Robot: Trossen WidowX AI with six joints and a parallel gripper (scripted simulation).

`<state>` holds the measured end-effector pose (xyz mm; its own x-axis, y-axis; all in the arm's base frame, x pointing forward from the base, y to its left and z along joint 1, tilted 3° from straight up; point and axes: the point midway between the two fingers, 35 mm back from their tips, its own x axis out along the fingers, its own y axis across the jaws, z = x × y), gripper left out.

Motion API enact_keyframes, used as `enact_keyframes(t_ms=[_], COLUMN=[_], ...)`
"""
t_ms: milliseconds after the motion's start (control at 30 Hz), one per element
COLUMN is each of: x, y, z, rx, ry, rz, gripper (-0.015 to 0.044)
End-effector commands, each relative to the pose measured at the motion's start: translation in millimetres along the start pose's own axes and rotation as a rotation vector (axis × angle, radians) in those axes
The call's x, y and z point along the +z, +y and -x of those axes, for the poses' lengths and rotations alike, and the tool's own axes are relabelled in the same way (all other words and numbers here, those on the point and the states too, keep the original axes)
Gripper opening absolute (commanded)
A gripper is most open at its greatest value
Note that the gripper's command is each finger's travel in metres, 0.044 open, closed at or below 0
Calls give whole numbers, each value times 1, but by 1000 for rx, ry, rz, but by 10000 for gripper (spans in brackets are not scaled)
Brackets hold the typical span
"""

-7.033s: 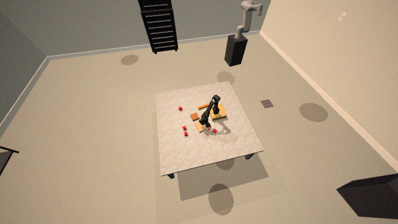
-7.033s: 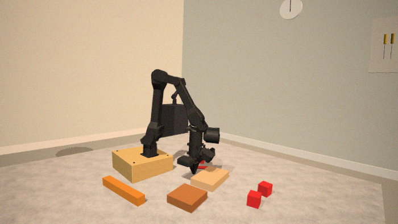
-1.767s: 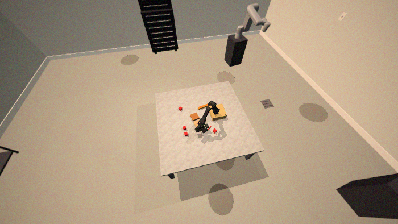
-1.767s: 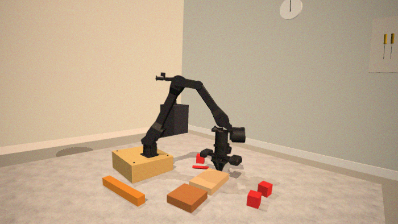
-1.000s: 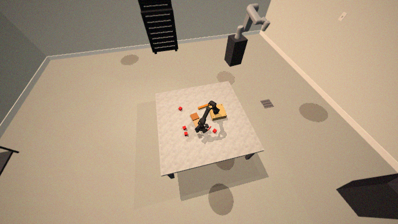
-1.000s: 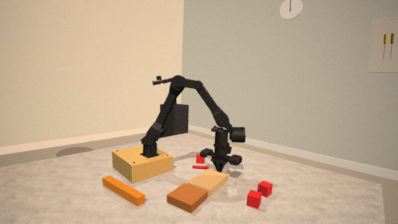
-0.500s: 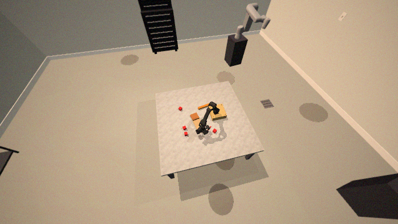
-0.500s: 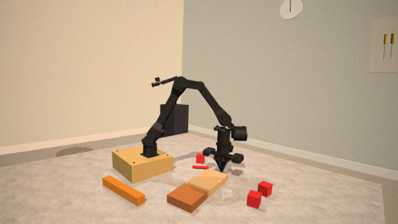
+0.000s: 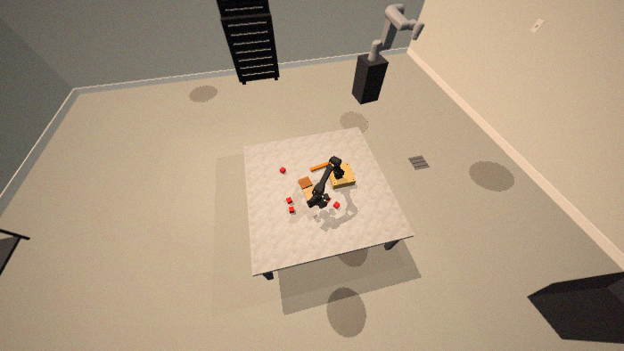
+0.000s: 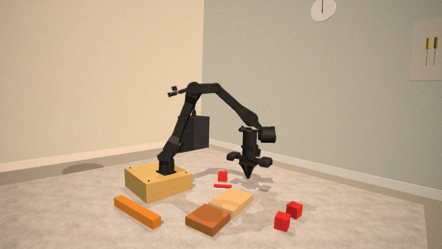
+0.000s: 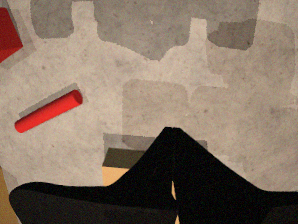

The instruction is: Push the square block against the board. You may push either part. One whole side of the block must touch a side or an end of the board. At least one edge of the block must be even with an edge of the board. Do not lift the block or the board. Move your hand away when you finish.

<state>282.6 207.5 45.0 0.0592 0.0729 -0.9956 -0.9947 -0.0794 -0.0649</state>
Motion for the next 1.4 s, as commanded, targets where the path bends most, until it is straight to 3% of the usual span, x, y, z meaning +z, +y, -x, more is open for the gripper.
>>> enact_keyframes(t_ms=[0,167,333,1367], x=[-20,-29,-30,-68], y=[2,2,2,0], z=[1,-3,-54,-54], rx=[7,7,7,7], ry=[11,12,12,16], rz=[-3,-4,-4,-4], gripper=[0,0,0,0])
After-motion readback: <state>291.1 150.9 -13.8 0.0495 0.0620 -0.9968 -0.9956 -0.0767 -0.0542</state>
